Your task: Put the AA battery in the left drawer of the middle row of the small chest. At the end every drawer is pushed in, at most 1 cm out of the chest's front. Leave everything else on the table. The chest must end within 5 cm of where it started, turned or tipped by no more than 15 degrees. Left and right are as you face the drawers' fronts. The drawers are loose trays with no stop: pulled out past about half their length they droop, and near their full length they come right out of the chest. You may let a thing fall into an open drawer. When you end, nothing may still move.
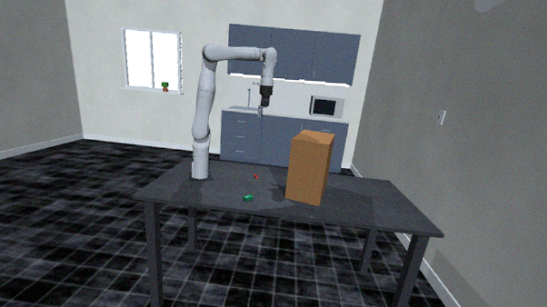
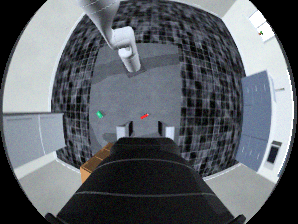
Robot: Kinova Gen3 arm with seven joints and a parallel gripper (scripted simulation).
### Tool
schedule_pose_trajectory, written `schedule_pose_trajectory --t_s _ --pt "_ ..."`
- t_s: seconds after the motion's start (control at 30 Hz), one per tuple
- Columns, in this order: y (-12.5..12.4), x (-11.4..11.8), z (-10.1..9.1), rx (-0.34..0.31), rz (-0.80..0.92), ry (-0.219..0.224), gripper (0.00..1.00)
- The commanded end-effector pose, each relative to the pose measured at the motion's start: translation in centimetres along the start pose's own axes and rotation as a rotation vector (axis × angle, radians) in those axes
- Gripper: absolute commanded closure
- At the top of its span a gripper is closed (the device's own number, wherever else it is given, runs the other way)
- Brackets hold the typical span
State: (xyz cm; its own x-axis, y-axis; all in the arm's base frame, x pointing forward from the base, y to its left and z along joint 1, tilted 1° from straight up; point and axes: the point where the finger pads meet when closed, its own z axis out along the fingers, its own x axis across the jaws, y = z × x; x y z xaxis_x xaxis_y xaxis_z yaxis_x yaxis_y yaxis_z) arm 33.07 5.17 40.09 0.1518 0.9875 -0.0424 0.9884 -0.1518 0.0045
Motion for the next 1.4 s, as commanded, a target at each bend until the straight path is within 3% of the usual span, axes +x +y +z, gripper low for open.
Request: schedule_pose_trajectory --t_s 0.0,1.0,1.13,1.23,1.3,1.37 --pt "1.7 2.2 -0.4 0.008 0.030 0.022 0.00" --pt "2.2 2.8 -0.7 0.000 0.034 0.033 0.00" --pt "3.2 2.7 1.0 -0.003 0.074 0.029 0.00" --pt "4.8 2.3 3.9 -0.006 0.135 0.022 0.00" --pt "4.8 2.3 3.9 -0.006 0.135 0.022 0.00" --pt "5.7 2.3 6.3 -0.002 0.184 0.028 0.00"
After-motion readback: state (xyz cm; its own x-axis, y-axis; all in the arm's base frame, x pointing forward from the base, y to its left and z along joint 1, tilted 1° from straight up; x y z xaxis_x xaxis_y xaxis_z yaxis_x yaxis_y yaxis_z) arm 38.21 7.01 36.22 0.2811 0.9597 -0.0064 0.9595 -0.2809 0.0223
